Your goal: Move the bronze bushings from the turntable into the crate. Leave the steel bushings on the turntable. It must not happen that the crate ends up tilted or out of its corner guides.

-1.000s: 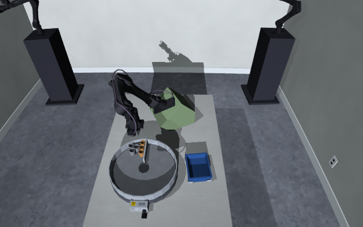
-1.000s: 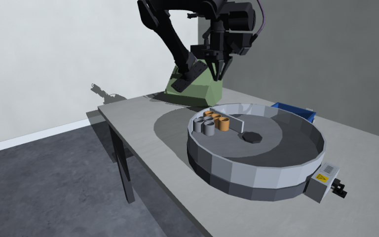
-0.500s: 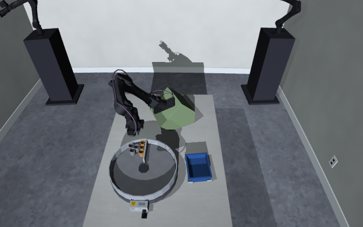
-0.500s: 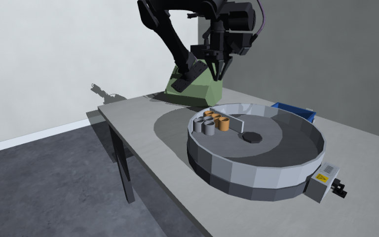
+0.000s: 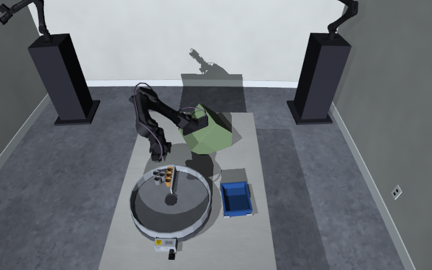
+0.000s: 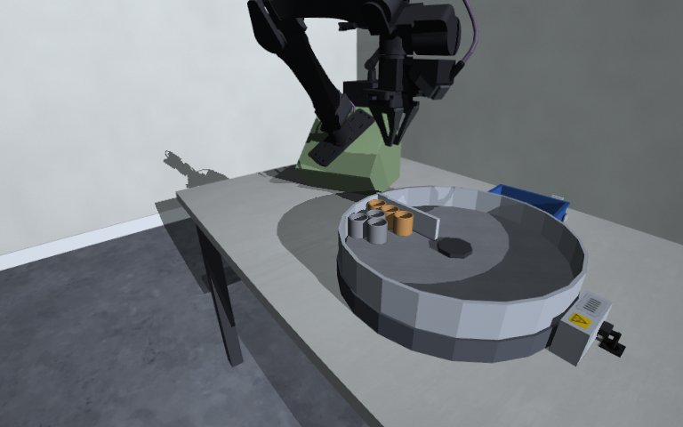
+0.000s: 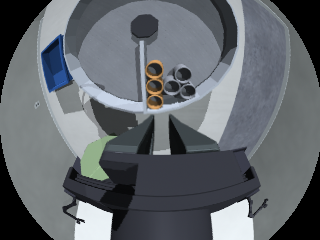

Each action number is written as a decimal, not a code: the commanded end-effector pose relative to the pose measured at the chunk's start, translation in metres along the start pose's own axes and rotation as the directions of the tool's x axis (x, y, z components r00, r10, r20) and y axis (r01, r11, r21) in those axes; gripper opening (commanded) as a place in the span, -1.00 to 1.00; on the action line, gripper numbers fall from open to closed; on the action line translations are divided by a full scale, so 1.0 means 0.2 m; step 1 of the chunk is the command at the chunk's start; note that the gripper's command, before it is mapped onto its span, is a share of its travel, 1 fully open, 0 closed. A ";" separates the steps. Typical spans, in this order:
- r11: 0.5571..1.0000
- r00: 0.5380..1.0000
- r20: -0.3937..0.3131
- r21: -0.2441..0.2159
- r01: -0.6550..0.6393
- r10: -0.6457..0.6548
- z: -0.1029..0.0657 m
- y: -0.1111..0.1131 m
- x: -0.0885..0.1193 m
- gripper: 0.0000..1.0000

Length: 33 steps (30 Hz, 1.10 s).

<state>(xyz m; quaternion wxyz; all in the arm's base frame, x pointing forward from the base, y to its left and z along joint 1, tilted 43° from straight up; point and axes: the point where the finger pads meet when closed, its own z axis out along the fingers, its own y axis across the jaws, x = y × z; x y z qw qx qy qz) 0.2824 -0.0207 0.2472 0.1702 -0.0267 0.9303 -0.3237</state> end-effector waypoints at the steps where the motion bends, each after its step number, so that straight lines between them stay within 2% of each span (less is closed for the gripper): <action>1: 1.000 0.999 0.025 -0.006 -0.022 0.022 -0.05 -0.03 -0.03 -0.63; 25: 1.000 0.999 0.025 -0.006 -0.022 0.022 -0.05 -0.03 -0.03 -0.63; 26: 1.000 0.999 0.029 -0.007 -0.027 0.027 -0.04 -0.03 -0.04 -0.70; 27: 0.999 0.999 0.032 -0.012 -0.032 0.033 -0.01 -0.02 -0.06 -0.70; 28: 1.000 1.000 -0.006 -0.007 0.002 -0.002 0.07 0.02 -0.03 -0.70; 33: 1.000 1.000 -0.005 -0.010 0.002 -0.002 0.44 0.02 -0.12 -0.70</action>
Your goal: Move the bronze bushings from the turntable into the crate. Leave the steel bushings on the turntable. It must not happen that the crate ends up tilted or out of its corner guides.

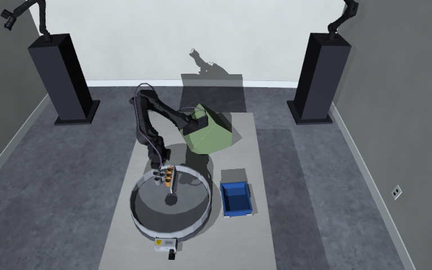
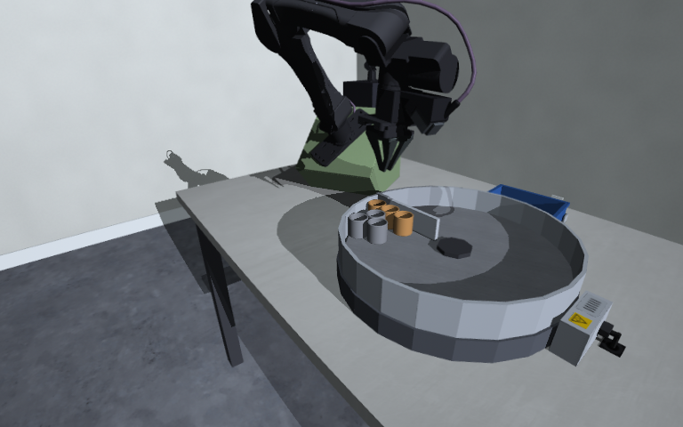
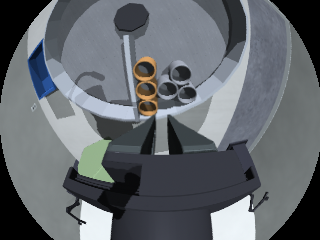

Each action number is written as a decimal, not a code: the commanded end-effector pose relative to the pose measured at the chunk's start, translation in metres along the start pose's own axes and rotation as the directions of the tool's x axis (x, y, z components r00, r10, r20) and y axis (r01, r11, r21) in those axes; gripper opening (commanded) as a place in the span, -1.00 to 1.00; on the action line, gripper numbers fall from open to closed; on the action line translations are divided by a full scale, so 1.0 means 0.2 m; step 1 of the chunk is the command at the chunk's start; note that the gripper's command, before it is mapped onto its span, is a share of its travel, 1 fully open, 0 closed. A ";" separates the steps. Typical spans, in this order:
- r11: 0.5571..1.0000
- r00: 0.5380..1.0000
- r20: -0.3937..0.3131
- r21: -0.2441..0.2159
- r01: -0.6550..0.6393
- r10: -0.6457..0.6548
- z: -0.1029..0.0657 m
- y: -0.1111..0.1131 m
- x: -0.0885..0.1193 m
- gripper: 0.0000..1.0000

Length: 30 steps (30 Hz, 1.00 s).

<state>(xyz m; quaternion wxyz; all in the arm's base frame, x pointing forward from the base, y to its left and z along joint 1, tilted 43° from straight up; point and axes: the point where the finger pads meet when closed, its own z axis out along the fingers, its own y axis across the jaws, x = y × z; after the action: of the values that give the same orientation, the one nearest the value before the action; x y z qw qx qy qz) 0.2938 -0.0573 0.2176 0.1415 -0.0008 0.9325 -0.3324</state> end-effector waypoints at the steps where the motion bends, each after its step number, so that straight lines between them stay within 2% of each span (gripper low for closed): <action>1: 0.999 0.997 0.067 -0.031 0.030 -0.028 0.23 0.08 -0.16 -0.70; 3: 0.999 0.997 0.068 -0.030 0.030 -0.028 0.25 0.08 -0.17 -0.70; 4: 1.000 0.995 0.095 -0.030 0.008 -0.005 0.21 0.04 -0.17 -0.70; 5: 0.999 0.994 0.108 -0.035 0.023 -0.019 0.19 0.07 -0.18 -0.70; 7: 0.999 0.994 0.108 -0.035 0.023 -0.019 0.19 0.07 -0.18 -0.70; 8: 0.999 0.991 0.133 -0.036 0.002 0.002 0.16 0.04 -0.23 -0.70; 30: 0.999 0.992 0.129 -0.032 0.001 0.003 0.16 0.04 -0.23 -0.70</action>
<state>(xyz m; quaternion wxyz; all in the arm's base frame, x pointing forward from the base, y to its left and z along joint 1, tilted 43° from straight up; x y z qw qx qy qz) 0.3379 -0.0757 0.1862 0.1675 -0.0235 0.9310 -0.3235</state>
